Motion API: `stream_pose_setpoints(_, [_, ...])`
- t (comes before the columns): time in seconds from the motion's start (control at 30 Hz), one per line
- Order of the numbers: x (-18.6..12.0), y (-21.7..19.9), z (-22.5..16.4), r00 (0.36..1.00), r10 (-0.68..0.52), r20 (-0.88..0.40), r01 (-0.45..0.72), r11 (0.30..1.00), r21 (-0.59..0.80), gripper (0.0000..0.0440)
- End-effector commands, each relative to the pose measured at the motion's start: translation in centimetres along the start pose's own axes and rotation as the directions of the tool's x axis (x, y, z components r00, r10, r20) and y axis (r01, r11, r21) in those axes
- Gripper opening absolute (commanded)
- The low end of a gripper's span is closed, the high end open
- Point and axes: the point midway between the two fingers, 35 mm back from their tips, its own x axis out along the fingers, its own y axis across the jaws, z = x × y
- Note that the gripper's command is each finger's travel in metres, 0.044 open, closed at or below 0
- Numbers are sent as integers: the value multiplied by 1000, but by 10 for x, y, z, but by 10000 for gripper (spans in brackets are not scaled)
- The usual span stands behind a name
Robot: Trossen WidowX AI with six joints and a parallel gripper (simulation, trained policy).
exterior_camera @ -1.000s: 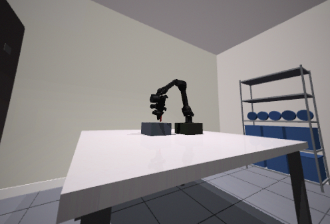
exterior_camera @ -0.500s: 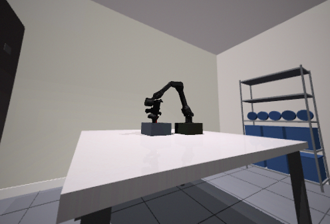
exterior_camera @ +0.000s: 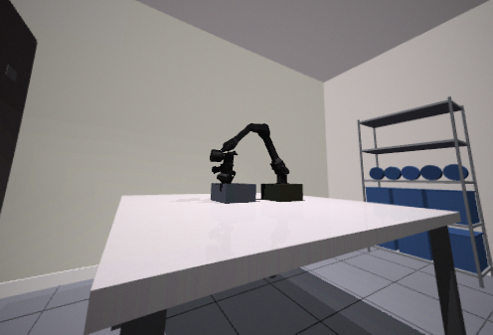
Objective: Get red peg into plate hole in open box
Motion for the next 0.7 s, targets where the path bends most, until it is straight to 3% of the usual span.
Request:
stream_pose_setpoints(0.0, [-4,16,12,999,53,-1,-53,999,-8,407])
stream_pose_setpoints(0.07, [-9,25,19,996,88,2,-88,996,-6,440])
stream_pose_setpoints(0.23, [-22,45,35,986,167,22,-167,986,-14,440])
stream_pose_setpoints(0.67, [-25,49,39,982,185,30,-184,983,-19,440])
